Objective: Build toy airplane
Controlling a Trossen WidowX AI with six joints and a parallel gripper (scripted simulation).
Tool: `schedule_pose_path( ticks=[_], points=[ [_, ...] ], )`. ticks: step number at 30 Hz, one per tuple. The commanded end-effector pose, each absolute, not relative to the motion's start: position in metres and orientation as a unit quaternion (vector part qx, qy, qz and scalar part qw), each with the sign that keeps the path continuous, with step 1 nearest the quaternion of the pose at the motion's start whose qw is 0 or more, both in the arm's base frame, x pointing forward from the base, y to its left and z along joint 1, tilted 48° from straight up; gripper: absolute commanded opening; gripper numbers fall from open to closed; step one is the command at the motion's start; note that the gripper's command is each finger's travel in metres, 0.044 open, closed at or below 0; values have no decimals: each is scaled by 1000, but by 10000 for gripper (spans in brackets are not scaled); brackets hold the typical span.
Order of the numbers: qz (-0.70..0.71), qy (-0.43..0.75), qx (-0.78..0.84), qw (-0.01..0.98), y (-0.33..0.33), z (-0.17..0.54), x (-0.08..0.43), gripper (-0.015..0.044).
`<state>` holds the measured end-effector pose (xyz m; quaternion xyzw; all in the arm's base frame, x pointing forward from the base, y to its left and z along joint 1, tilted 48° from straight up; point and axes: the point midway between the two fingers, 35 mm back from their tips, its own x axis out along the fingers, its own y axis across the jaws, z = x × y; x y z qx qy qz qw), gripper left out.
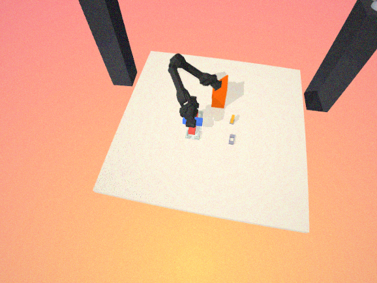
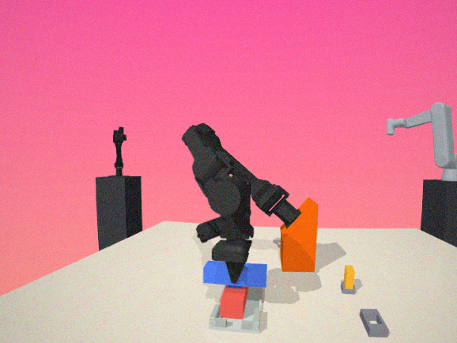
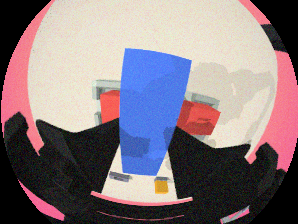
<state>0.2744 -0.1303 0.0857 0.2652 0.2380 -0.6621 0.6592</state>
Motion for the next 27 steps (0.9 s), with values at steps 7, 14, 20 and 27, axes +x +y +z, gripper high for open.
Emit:
schedule_pose_path(
  ticks=[7, 14, 20, 27],
  points=[
    [-663, 237, 266, 658, -131, 85, 275, 196],
    [-663, 237, 266, 658, -131, 85, 275, 52],
    [-663, 237, 266, 658, -131, 85, 275, 209],
    [-663, 237, 266, 658, -131, 85, 275, 393]
  ],
)
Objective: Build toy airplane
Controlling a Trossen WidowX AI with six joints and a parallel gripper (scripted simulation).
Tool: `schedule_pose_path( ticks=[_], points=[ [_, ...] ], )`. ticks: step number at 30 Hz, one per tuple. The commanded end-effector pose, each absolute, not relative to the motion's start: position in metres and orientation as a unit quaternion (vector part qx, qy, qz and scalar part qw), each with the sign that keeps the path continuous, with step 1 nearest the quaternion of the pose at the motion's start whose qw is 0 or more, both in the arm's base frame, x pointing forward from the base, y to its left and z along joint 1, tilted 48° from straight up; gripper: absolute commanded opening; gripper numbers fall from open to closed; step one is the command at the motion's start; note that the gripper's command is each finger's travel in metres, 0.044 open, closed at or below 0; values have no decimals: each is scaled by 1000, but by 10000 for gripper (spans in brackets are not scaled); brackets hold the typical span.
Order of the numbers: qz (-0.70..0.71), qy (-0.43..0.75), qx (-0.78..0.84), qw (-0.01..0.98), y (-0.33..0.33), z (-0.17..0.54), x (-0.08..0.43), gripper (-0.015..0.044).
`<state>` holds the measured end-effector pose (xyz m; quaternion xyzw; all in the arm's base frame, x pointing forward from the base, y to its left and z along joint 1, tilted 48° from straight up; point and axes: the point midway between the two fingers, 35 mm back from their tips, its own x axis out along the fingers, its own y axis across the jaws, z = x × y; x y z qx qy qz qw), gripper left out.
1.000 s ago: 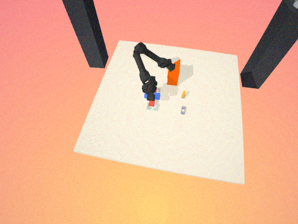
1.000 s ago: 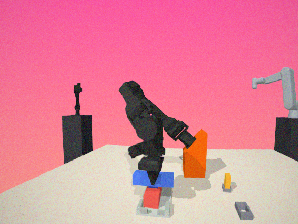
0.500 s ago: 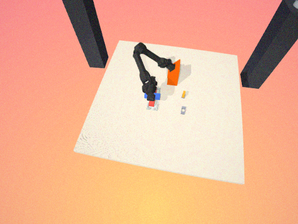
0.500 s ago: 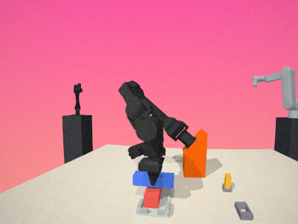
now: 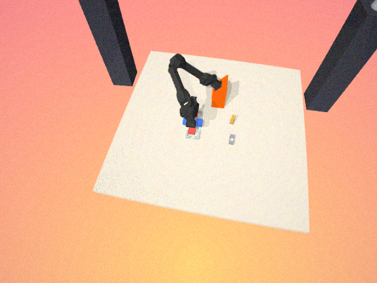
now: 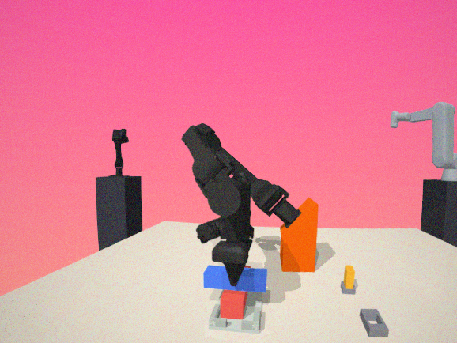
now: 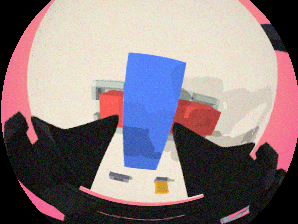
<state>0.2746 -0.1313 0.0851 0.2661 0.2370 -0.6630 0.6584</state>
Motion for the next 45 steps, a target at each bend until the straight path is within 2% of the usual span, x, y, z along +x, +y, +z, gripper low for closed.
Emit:
schedule_pose_path(
  ticks=[1, 2, 11, 18, 26, 33, 39, 42, 45],
  points=[
    [-663, 237, 266, 658, -131, 85, 275, 419],
    [-663, 237, 266, 658, -131, 85, 275, 440],
    [-663, 237, 266, 658, -129, 87, 275, 440],
    [-663, 241, 265, 657, -68, 140, 275, 440],
    [-662, 246, 259, 659, -65, 141, 276, 440],
    [-560, 430, 54, 706, -67, 140, 276, 440],
    [-417, 570, -146, 693, -69, 138, 276, 440],
    [-353, 611, -221, 673, -69, 138, 276, 440],
    [-348, 614, -226, 671, -69, 138, 276, 440]
  ],
)
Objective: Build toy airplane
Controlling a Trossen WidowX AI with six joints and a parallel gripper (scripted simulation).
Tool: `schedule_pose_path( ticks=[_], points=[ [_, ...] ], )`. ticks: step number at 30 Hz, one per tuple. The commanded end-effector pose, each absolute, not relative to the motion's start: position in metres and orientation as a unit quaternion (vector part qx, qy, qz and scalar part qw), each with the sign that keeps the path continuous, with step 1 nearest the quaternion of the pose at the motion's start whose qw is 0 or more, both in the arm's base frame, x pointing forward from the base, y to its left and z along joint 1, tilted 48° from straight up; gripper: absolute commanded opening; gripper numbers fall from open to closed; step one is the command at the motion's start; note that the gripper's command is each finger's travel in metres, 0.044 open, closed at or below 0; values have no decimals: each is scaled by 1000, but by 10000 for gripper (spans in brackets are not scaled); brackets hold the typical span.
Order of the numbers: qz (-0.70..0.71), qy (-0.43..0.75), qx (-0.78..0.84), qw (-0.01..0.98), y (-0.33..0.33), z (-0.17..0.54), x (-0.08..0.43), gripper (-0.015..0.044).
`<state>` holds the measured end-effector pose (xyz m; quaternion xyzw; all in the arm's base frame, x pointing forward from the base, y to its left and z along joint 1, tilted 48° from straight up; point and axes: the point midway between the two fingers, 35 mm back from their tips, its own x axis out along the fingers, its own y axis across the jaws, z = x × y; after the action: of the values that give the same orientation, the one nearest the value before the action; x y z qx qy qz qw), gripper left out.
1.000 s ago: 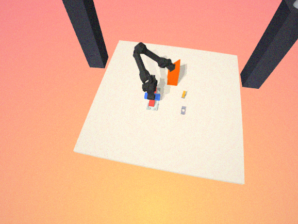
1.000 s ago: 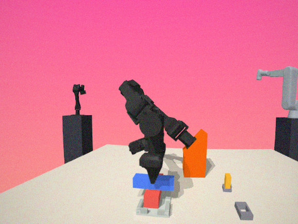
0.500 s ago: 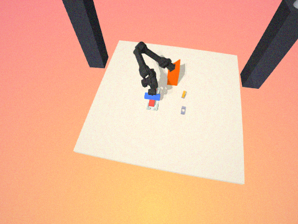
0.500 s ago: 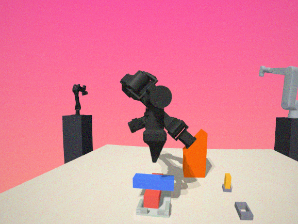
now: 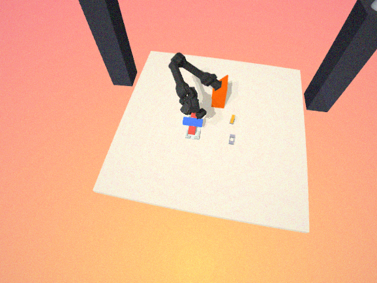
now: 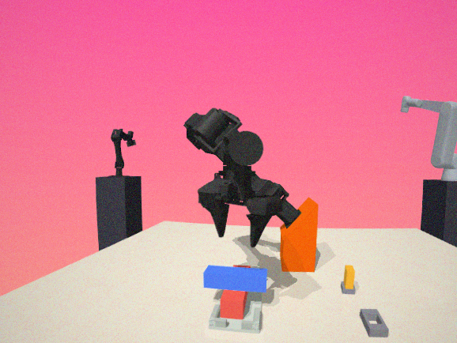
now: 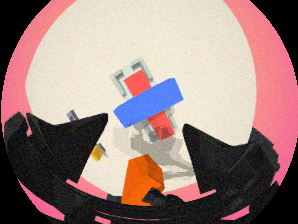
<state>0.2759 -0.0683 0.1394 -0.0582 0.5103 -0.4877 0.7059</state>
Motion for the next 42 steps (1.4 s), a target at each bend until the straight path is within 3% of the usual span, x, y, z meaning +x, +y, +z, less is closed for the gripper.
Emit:
schedule_pose_path(
  ticks=[1, 15, 23, 31, 34, 42],
  points=[
    [-348, 614, -226, 671, -69, 138, 276, 440],
    [-347, 614, -225, 672, -67, 136, 277, 440],
    [-322, 623, -211, 681, 26, 48, 278, 440],
    [-333, 622, -215, 675, 101, -39, 223, 440],
    [-342, 618, -220, 673, 113, -60, 202, 440],
    [-343, 617, -220, 673, 104, -70, 202, 440]
  ],
)
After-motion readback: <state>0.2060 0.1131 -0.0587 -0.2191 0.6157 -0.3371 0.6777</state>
